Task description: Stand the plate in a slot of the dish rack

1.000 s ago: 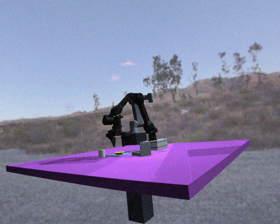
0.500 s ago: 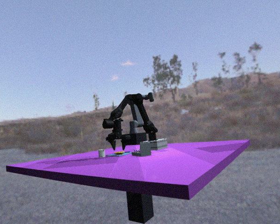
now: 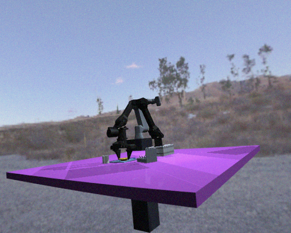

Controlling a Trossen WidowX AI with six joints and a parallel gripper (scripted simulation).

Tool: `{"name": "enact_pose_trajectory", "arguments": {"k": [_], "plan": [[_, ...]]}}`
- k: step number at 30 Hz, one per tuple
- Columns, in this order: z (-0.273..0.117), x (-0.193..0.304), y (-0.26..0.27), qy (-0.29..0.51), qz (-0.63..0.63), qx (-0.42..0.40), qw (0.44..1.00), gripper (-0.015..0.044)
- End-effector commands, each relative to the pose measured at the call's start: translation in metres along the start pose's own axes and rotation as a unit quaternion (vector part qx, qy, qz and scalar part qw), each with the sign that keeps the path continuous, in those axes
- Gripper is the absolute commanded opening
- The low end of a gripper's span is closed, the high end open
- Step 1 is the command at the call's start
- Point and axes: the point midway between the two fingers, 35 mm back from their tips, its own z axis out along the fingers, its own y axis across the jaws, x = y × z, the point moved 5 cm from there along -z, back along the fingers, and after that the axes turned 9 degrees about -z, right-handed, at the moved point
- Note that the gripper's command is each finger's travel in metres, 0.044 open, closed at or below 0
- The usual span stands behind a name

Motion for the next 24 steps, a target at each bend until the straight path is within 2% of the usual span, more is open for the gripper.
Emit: {"name": "enact_pose_trajectory", "arguments": {"k": [1, 6, 17, 24], "plan": [[0.005, 0.002, 0.001, 0.003, -0.001, -0.003, 1.0, 0.0388], [0.005, 0.002, 0.001, 0.003, -0.001, -0.003, 1.0, 0.0388], [0.005, 0.002, 0.001, 0.003, -0.001, -0.003, 1.0, 0.0315], [-0.019, -0.005, -0.001, 0.001, -0.002, -0.003, 1.0, 0.0131]]}}
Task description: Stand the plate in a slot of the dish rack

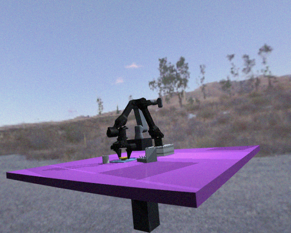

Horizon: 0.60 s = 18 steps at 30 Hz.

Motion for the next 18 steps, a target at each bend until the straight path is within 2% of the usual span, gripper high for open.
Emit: {"name": "enact_pose_trajectory", "arguments": {"k": [1, 5, 18], "plan": [[-0.022, -0.007, -0.002, -0.008, -0.002, 0.002, 1.0, 0.0105], [-0.044, -0.011, -0.003, -0.009, -0.002, 0.002, 1.0, 0.0], [-0.107, -0.015, -0.006, -0.008, -0.002, 0.002, 1.0, 0.0]]}}
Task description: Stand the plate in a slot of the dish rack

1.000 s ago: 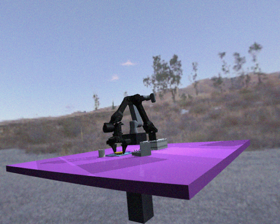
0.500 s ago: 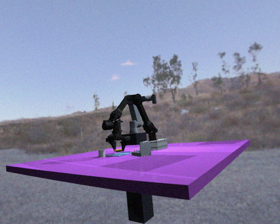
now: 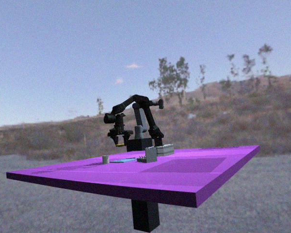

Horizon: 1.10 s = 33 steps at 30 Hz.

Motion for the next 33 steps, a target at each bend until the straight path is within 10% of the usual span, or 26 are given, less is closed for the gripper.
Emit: {"name": "enact_pose_trajectory", "arguments": {"k": [1, 19, 33], "plan": [[-0.022, -0.002, 0.0, -0.001, 0.001, 0.0, 1.0, 0.0], [-0.077, -0.001, 0.0, -0.001, 0.005, -0.001, 1.0, 0.0], [-0.076, 0.029, 0.101, 0.002, 0.225, -0.005, 0.974, 0.0]]}}
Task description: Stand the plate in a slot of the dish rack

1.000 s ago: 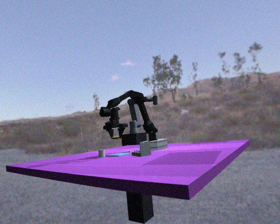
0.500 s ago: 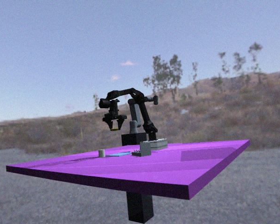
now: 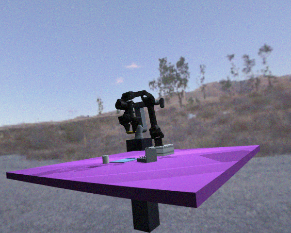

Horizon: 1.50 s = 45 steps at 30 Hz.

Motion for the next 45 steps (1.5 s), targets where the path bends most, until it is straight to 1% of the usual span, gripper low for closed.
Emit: {"name": "enact_pose_trajectory", "arguments": {"k": [1, 10, 19, 28, 45], "plan": [[0.003, 0.023, 0.023, 0.003, 0.071, 0.002, 0.997, 0.0], [0.006, 0.022, 0.025, 0.001, 0.071, -0.006, 0.997, 0.0], [0.046, -0.004, 0.033, -0.031, 0.029, -0.099, 0.994, 0.0], [0.081, -0.024, 0.036, -0.08, -0.023, -0.186, 0.979, 0.0], [0.133, -0.042, 0.031, -0.208, -0.134, -0.313, 0.917, 0.0]]}}
